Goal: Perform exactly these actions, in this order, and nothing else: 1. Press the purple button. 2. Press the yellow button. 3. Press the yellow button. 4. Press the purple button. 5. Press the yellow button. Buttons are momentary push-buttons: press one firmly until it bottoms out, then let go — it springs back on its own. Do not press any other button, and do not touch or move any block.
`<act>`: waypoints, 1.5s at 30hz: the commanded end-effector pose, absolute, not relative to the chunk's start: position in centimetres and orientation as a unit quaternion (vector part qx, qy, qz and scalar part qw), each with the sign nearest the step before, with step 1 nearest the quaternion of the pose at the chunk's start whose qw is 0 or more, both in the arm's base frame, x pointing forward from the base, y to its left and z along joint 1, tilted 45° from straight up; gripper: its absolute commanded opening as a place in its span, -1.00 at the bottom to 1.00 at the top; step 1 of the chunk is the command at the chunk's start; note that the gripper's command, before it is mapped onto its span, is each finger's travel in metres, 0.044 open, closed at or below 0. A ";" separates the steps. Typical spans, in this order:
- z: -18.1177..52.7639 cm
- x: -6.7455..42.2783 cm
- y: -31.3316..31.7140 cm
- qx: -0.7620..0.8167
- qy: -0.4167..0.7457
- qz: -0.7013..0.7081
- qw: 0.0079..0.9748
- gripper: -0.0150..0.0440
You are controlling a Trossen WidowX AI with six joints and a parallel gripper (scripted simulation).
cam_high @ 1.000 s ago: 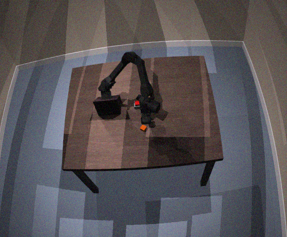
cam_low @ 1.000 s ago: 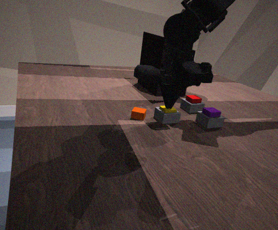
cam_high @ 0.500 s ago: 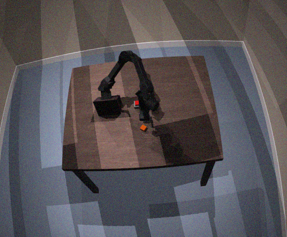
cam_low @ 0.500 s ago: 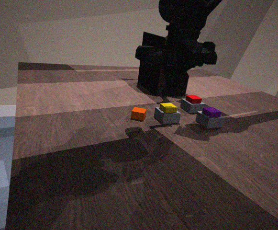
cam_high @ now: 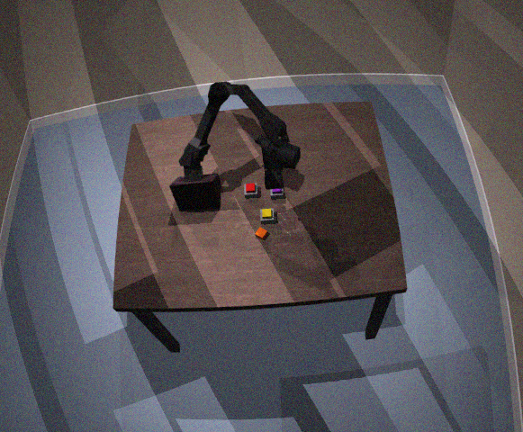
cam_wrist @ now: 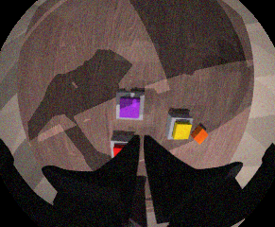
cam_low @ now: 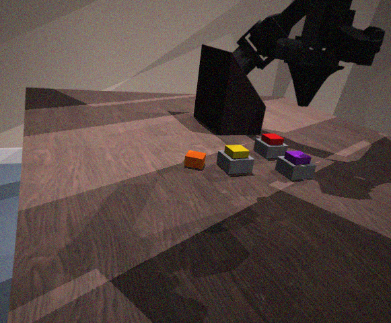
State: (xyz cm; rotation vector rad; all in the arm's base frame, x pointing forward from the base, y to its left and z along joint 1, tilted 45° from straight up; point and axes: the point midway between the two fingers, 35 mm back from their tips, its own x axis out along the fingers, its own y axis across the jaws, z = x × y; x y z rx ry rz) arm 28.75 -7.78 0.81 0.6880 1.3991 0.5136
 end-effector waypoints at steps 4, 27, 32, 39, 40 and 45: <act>2.0 29.1 -6.8 0.315 0.623 0.224 0.680 -0.42; -3.6 30.1 -1.2 0.315 0.623 0.225 0.680 -0.42; -4.1 30.2 -0.6 0.316 0.623 0.225 0.680 -0.42; -4.7 30.3 0.0 0.316 0.623 0.225 0.680 -0.42; -4.7 30.3 0.0 0.316 0.623 0.225 0.680 -0.42; -4.7 30.3 0.0 0.316 0.623 0.225 0.680 -0.42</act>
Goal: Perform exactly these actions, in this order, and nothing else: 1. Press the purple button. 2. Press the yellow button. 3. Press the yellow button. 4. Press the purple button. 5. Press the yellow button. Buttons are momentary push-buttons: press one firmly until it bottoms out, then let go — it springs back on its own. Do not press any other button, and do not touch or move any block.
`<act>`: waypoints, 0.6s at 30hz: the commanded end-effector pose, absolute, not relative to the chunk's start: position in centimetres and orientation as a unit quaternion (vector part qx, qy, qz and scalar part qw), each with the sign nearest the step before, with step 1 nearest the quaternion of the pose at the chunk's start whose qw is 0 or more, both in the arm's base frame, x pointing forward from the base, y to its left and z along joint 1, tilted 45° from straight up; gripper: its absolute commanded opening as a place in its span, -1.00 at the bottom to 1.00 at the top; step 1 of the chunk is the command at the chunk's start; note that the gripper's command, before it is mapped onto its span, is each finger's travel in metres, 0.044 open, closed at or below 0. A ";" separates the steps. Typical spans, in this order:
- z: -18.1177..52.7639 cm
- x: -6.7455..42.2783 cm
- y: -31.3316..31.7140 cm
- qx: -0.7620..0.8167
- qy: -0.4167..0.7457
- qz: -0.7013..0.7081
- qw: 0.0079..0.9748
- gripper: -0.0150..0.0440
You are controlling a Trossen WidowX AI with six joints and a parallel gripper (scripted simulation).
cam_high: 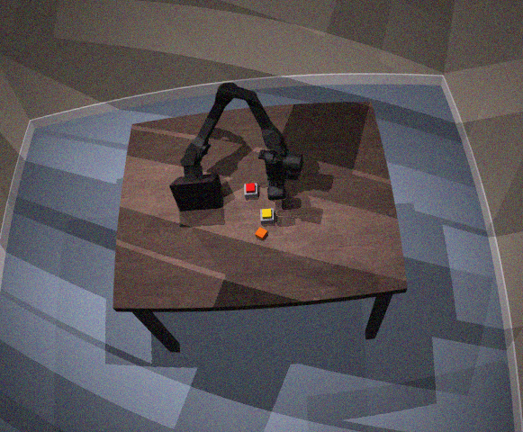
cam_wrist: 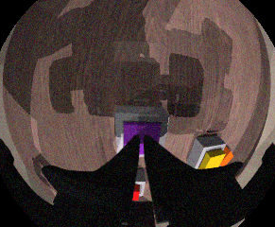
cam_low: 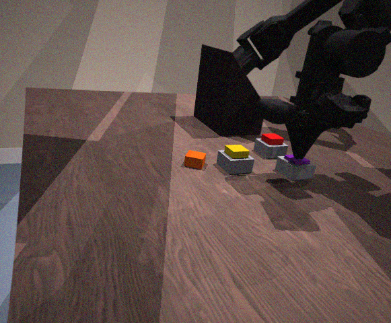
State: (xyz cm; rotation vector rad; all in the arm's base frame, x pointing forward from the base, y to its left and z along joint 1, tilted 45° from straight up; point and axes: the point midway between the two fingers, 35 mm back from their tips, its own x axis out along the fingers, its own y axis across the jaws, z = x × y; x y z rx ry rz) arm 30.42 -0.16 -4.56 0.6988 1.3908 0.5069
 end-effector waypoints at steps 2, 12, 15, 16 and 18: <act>-4.7 30.3 0.0 0.316 0.623 0.225 0.680 -0.42; -4.4 30.4 -0.3 0.312 0.621 0.226 0.683 -0.42; -2.5 29.9 -2.3 0.315 0.623 0.225 0.680 -0.42; -2.3 29.9 -2.5 0.315 0.623 0.225 0.680 -0.42; -2.3 29.9 -2.5 0.315 0.623 0.225 0.680 -0.42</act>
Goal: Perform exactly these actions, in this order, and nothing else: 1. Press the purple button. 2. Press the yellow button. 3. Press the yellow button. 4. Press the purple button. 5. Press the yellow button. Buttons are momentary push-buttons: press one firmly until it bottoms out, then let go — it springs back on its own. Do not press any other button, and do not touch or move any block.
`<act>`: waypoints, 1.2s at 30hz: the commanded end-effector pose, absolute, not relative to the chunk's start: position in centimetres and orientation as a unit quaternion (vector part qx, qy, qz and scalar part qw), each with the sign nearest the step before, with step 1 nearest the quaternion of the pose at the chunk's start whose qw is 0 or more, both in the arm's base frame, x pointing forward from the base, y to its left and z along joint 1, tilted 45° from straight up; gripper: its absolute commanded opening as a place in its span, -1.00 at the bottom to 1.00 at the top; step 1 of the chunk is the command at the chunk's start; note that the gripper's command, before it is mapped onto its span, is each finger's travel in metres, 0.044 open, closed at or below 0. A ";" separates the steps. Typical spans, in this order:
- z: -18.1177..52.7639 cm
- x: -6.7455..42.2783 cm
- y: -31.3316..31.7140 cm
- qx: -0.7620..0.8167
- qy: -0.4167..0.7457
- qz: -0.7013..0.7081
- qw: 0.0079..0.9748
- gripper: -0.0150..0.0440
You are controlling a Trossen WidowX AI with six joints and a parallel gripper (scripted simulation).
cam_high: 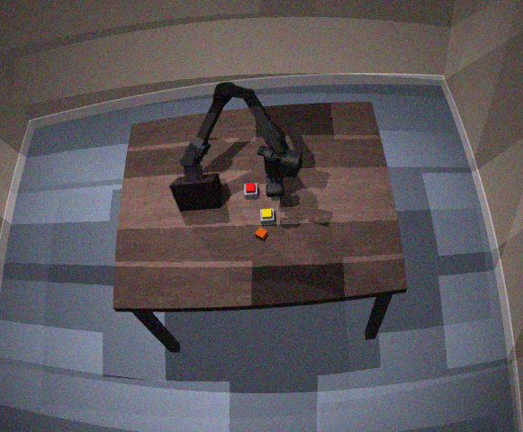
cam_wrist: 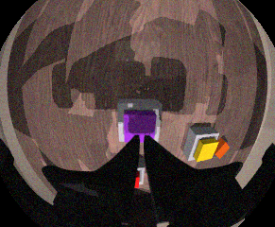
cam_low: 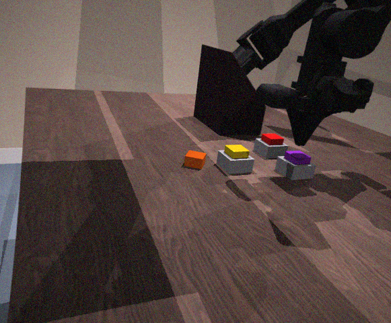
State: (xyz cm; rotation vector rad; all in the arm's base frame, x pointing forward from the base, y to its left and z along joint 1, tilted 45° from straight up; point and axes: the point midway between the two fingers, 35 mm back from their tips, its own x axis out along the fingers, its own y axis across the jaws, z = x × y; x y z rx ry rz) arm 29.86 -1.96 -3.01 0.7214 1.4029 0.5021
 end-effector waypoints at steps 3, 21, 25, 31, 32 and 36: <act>-1.6 29.8 -3.2 0.315 0.623 0.224 0.680 -0.42; -5.3 24.2 -13.5 0.313 0.624 0.222 0.680 -0.42; -5.3 24.2 -13.5 0.313 0.624 0.222 0.680 -0.42; -9.6 24.9 -9.2 0.314 0.624 0.223 0.680 -0.42; -9.6 24.9 -9.2 0.314 0.624 0.223 0.680 -0.42; -9.7 24.9 -9.1 0.314 0.624 0.223 0.680 -0.42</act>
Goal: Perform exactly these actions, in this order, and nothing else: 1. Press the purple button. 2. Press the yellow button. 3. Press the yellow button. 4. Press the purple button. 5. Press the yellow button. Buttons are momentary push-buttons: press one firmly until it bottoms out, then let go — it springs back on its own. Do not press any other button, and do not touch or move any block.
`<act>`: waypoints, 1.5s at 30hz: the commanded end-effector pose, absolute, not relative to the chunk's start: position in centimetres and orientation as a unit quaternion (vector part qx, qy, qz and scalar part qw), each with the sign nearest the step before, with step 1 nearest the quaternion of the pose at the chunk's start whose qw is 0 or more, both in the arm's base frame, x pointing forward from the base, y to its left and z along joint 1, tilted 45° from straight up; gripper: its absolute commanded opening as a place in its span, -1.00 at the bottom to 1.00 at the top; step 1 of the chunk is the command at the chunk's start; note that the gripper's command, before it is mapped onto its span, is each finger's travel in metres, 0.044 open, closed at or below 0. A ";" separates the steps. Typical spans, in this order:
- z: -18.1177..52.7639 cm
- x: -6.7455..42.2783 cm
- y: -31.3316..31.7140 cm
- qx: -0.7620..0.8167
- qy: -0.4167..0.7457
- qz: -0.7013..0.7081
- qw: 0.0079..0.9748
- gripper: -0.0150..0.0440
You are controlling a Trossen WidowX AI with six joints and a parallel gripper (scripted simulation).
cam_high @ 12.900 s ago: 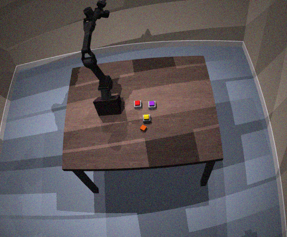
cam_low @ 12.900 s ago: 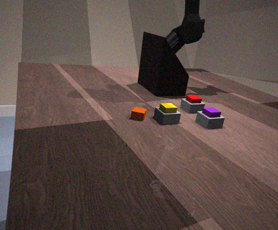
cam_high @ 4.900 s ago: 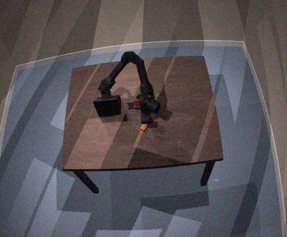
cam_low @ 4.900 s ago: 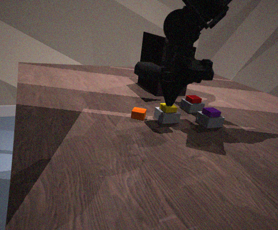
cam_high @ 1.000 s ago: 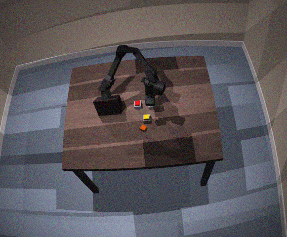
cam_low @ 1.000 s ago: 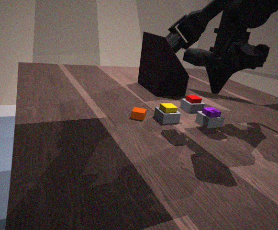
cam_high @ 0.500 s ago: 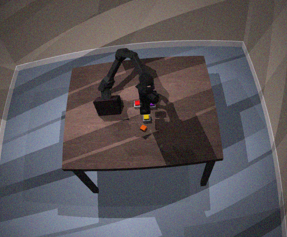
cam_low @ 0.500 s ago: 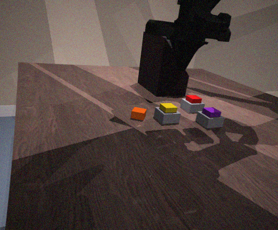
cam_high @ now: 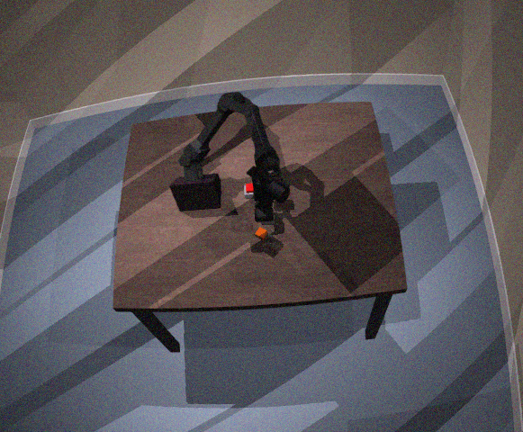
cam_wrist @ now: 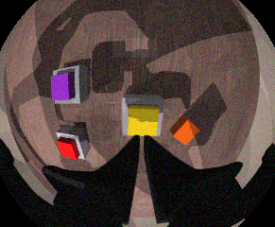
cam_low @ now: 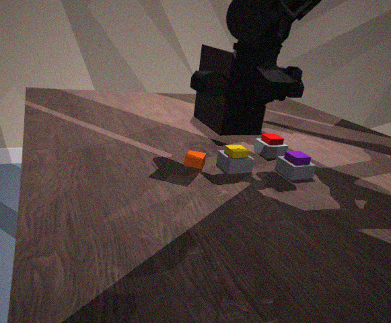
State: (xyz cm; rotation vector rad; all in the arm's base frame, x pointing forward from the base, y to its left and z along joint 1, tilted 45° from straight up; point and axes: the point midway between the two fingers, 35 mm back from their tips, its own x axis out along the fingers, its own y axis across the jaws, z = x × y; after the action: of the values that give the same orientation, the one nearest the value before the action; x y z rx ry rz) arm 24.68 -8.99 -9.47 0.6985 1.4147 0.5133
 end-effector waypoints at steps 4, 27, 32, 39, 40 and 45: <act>-10.2 25.0 -8.7 0.314 0.624 0.223 0.680 -0.42; -12.1 25.3 -6.7 0.314 0.623 0.224 0.680 -0.42; -12.1 25.3 -6.7 0.314 0.623 0.224 0.680 -0.42; -12.1 25.3 -6.7 0.314 0.623 0.224 0.680 -0.42; -12.1 25.3 -6.7 0.314 0.623 0.224 0.680 -0.42; -9.6 24.9 -9.2 0.314 0.624 0.223 0.680 -0.42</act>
State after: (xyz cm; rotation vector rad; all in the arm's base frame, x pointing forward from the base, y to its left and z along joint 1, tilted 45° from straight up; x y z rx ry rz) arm 24.90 -7.74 -10.87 0.7173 1.4109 0.5080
